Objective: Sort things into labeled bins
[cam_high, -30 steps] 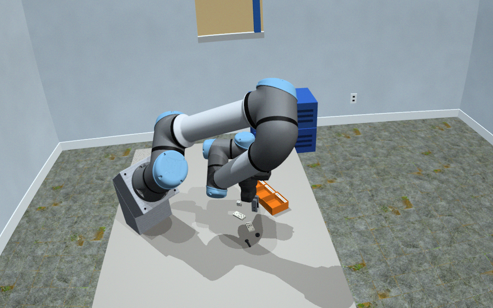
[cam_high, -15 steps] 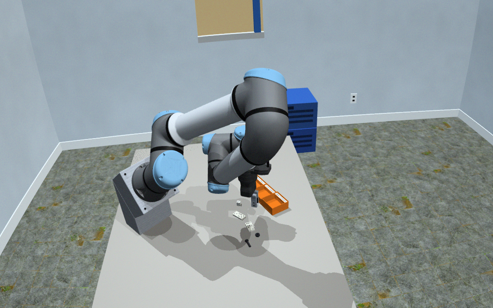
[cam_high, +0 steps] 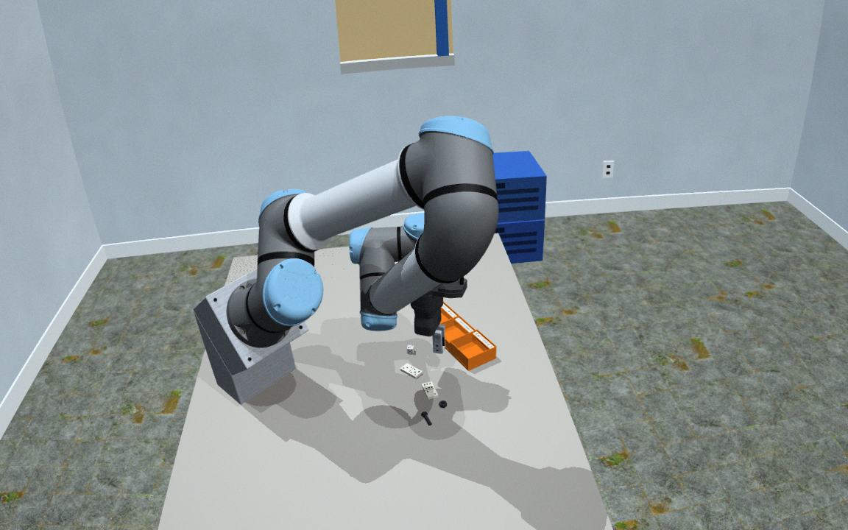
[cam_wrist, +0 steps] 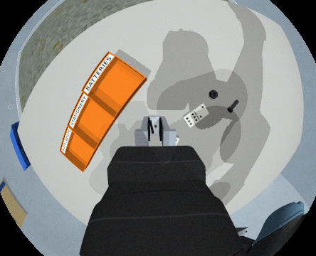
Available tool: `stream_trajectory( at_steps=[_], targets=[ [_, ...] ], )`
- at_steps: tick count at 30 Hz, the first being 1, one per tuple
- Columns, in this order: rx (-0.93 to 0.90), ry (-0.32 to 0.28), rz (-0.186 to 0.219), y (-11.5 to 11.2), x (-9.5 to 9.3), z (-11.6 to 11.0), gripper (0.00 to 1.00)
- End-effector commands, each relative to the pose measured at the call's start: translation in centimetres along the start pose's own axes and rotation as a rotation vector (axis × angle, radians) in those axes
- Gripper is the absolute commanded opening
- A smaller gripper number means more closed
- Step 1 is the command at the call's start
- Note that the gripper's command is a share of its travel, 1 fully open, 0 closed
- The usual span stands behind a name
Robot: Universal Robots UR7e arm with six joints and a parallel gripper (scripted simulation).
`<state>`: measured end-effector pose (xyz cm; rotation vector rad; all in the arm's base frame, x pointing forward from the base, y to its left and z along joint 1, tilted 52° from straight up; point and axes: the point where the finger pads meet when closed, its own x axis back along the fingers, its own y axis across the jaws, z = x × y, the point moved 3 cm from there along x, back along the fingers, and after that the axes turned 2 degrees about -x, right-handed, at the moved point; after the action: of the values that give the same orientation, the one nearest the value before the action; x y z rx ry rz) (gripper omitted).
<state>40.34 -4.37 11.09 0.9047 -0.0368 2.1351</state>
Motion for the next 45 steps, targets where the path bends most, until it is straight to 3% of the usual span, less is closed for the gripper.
stream_trajectory(
  at_steps=[1,6,9,22,32,45],
  targets=[
    [-0.001,0.000,-0.002,-2.0,-0.1,-0.1,0.32],
    [-0.001,0.000,-0.002,-4.1,-0.1,-0.3,0.32],
    [-0.151,0.000,-0.001,-5.8,-0.1,-0.4,0.32],
    [-0.441,0.007,0.026,-12.2,-0.1,-1.1,0.32],
    [-0.680,0.003,0.006,-12.4,0.1,-0.9,0.32],
    [-0.697,0.000,-0.004,-11.7,-0.1,-1.0,0.32]
  ],
)
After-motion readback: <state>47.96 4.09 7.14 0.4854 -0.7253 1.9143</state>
